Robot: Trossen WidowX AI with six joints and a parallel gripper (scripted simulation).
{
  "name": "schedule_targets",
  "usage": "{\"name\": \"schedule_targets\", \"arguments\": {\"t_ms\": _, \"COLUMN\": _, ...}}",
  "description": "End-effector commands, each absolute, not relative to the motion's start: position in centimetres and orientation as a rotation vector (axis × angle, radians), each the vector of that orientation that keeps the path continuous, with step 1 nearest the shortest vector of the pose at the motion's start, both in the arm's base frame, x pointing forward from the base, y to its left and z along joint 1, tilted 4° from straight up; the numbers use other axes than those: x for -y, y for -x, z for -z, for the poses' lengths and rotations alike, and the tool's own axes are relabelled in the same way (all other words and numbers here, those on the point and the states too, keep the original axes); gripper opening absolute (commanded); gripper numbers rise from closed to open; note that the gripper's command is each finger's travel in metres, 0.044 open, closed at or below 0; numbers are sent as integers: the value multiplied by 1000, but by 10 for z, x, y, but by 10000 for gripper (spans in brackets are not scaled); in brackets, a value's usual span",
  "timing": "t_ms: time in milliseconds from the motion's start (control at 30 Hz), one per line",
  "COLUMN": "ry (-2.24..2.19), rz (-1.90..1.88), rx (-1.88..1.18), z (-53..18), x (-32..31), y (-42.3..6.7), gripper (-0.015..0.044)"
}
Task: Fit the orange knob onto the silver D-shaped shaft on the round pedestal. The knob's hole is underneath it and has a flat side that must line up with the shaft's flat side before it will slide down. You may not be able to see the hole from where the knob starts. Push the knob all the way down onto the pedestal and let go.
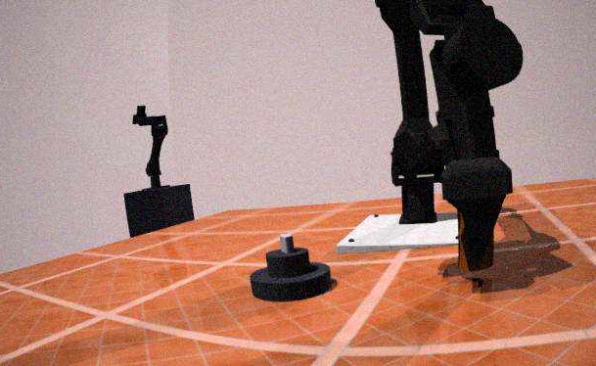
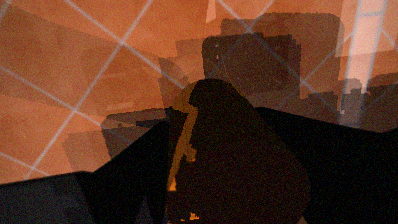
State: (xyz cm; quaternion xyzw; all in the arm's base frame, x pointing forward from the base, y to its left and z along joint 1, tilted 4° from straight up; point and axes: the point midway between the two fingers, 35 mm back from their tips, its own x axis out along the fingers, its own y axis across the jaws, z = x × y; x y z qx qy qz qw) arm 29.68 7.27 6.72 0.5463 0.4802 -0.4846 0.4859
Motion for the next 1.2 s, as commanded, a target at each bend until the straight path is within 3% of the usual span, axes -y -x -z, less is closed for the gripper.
{"name": "schedule_targets", "arguments": {"t_ms": 0, "ry": -1338, "rz": 1170, "rx": -1165, "z": -81, "x": -73, "y": -300, "gripper": 0}}
{"name": "schedule_targets", "arguments": {"t_ms": 1167, "ry": -1338, "rz": 1169, "rx": -1164, "z": -192, "x": -67, "y": -299, "gripper": 0}}
